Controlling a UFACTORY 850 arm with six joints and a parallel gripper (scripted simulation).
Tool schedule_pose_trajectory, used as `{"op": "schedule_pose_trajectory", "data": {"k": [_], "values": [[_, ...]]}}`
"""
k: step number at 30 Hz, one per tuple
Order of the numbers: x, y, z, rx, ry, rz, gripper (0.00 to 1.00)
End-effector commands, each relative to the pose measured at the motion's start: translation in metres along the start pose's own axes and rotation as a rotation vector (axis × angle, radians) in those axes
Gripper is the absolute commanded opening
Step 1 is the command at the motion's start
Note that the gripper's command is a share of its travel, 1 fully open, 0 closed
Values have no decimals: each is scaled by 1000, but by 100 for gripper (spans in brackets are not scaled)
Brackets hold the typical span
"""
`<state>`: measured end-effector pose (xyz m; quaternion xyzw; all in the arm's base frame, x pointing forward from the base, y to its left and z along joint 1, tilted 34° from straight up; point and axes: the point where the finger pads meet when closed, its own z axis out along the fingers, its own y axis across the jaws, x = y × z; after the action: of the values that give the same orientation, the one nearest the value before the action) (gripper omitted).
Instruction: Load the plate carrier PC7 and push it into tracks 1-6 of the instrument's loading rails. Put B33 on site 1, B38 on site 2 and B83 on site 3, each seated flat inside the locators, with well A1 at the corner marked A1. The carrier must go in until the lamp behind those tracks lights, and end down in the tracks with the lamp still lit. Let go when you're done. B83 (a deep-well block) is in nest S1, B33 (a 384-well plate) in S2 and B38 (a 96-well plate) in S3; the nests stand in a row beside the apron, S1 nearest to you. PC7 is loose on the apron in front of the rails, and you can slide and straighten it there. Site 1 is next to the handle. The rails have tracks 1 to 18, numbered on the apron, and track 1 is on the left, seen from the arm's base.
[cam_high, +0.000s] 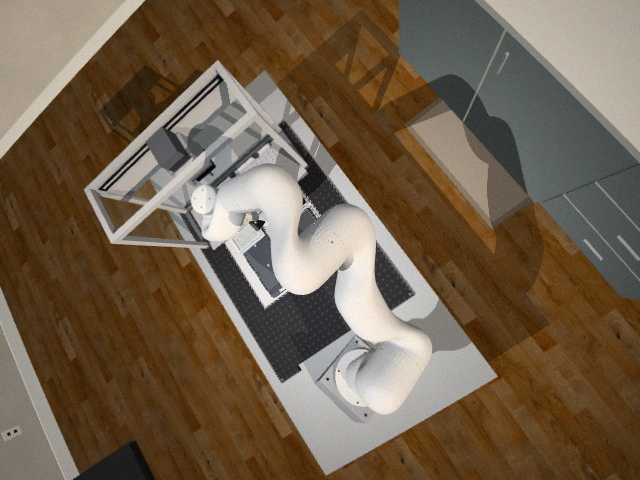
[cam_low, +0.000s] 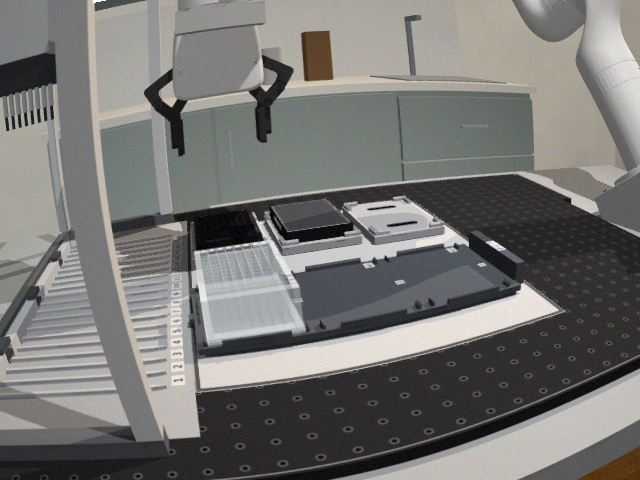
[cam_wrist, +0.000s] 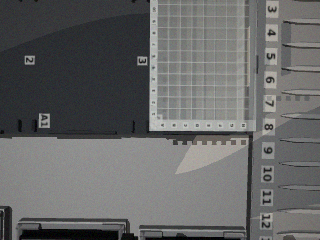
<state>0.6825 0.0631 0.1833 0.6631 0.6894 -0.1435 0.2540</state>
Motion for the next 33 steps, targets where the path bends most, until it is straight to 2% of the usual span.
{"op": "schedule_pose_trajectory", "data": {"k": [1,17,19,22,33], "values": [[-12,1,0,-2,1,0,100],[-86,0,10,-2,1,0,100],[-86,0,10,-2,1,0,100],[-101,0,12,-2,1,0,100],[-102,0,12,-2,1,0,100]]}}
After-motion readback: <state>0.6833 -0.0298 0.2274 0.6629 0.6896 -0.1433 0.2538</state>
